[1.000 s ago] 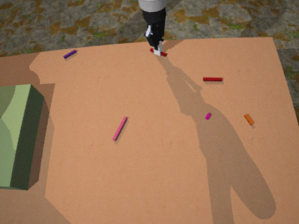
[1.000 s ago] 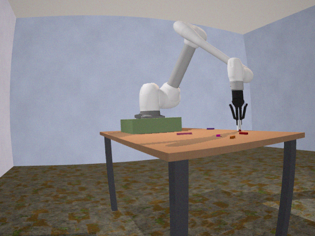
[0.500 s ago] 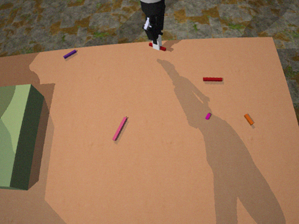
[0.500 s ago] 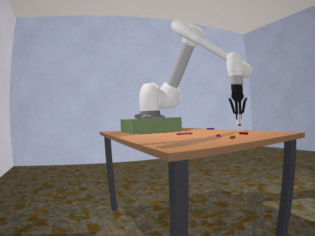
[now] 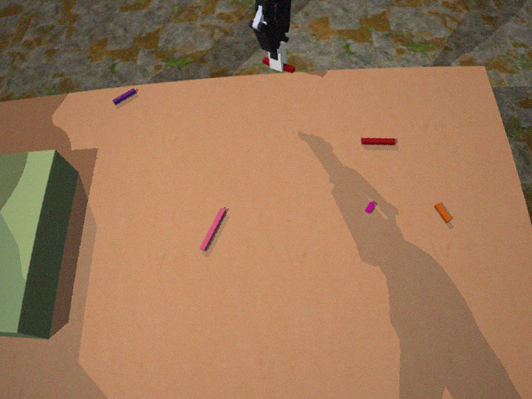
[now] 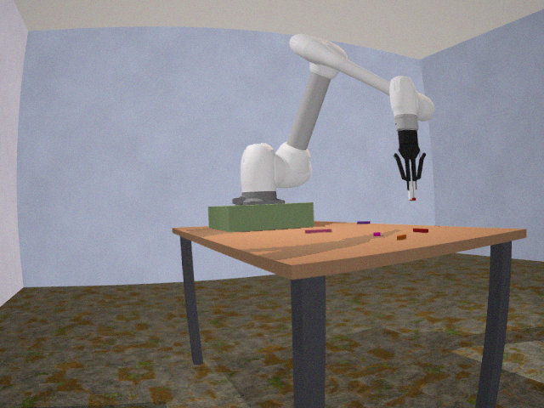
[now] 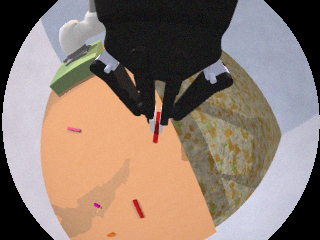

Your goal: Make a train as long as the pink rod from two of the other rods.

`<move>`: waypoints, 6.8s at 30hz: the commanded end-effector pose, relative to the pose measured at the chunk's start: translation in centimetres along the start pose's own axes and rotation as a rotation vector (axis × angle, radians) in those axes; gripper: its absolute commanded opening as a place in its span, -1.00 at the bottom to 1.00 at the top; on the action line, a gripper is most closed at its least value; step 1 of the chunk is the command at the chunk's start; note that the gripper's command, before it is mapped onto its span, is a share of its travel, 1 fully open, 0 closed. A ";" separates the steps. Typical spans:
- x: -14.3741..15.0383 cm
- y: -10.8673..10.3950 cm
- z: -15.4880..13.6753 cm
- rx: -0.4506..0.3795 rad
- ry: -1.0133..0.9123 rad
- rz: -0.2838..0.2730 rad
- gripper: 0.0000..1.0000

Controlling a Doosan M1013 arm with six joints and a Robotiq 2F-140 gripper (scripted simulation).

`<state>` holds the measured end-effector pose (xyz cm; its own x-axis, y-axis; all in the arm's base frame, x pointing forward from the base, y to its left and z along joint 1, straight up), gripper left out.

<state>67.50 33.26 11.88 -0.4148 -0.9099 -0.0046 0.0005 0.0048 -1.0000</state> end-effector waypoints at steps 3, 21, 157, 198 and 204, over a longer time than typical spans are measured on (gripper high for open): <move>0.0 -0.4 -0.1 0.003 0.001 -0.005 -0.75; 3.1 -0.5 8.9 0.002 -0.466 -0.006 -0.75; 14.8 9.1 27.6 -0.001 -1.500 -0.006 -0.75; 14.8 9.4 27.6 -0.001 -1.500 -0.006 -0.75; 14.8 9.4 27.6 -0.001 -1.500 -0.006 -0.71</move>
<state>86.49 8.49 2.62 0.8781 -0.4784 0.0043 0.0009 -0.0072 -1.0000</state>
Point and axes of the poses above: the point where the finger pads meet when closed, its own y axis out along the fingers, its own x axis across the jaws, z = x × y, the point moved 9 cm from there along -y, back along the fingers, and after that the axes turned 4 degrees about -y, right-handed, at the moved point
